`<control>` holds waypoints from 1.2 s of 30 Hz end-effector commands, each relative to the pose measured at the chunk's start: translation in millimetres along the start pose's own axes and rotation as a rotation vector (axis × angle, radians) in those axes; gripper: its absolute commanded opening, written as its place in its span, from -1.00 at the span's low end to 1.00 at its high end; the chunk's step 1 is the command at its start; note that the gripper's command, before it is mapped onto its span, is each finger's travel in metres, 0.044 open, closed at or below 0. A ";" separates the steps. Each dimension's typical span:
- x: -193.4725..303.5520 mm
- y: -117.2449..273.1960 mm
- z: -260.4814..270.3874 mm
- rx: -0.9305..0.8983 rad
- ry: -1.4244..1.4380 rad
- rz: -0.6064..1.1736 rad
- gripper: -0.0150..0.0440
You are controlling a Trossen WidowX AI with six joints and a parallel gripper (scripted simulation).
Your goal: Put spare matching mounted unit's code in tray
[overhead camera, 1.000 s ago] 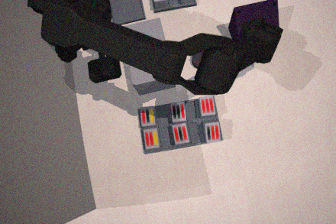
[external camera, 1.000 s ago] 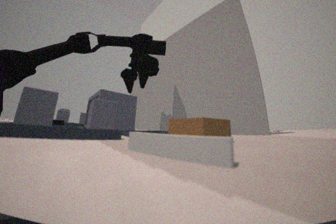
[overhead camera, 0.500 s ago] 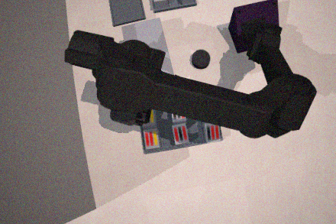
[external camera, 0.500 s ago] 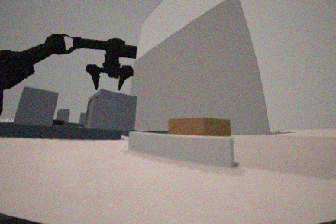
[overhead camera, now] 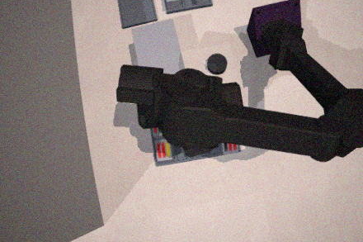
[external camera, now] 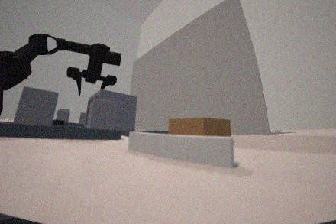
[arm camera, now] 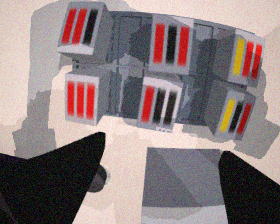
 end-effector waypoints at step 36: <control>0.2 -63.6 -0.4 -0.018 -0.010 0.000 0.53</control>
Point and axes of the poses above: the point midway between the two fingers, 35 mm back from their tips, its own y axis back along the fingers, its own z axis across the jaws, x = y × z, the point moved 9 cm from there along y, back along the fingers, and after that the axes turned 8 degrees about -y, right-handed, at the moved point
